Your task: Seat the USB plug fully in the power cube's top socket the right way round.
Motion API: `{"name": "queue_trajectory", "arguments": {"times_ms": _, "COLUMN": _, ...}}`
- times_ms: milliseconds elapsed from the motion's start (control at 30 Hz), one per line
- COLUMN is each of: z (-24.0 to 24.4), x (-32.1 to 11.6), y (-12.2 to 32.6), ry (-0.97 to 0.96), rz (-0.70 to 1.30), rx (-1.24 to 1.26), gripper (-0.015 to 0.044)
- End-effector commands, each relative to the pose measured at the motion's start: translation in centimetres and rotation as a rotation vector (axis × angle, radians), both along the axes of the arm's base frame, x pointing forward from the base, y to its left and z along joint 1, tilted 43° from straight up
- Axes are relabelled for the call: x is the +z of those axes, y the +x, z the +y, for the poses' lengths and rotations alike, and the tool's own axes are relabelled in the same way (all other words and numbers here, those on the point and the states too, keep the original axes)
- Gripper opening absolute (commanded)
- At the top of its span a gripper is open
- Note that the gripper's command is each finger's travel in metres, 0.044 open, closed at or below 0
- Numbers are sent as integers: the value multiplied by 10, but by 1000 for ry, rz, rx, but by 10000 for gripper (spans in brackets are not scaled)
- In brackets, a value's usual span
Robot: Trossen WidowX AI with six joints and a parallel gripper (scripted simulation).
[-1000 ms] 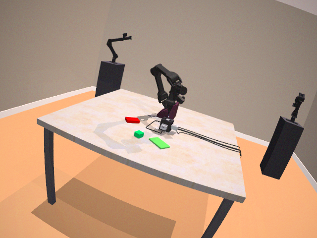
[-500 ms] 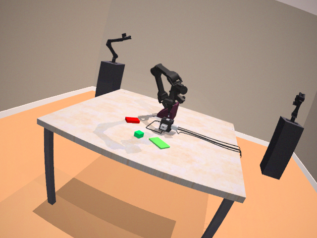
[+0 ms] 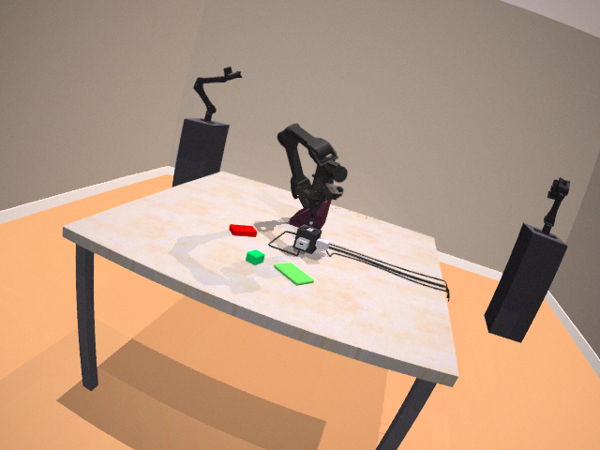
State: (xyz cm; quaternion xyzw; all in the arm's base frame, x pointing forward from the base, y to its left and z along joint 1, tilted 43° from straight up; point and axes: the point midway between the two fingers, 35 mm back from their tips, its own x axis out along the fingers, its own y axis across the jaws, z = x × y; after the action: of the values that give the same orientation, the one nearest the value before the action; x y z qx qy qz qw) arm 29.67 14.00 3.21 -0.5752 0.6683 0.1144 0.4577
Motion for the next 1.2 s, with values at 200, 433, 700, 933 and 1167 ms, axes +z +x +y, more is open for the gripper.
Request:
{"name": "queue_trajectory", "arguments": {"times_ms": 200, "z": -1, "x": -1, "y": -1, "ry": 19, "rz": -168, "rx": -191, "gripper": 0}}
{"name": "queue_trajectory", "arguments": {"times_ms": 433, "z": -1, "x": -1, "y": -1, "ry": 33, "rz": -290, "rx": -327, "gripper": 0}}
{"name": "queue_trajectory", "arguments": {"times_ms": 700, "z": -1, "x": -1, "y": -1, "ry": 50, "rz": -429, "rx": -482, "gripper": 0}}
{"name": "queue_trajectory", "arguments": {"times_ms": 933, "z": -1, "x": -1, "y": -1, "ry": 64, "rz": -551, "rx": -619, "gripper": 0}}
{"name": "queue_trajectory", "arguments": {"times_ms": 1167, "z": -1, "x": -1, "y": -1, "ry": 79, "rz": -672, "rx": -755, "gripper": 0}}
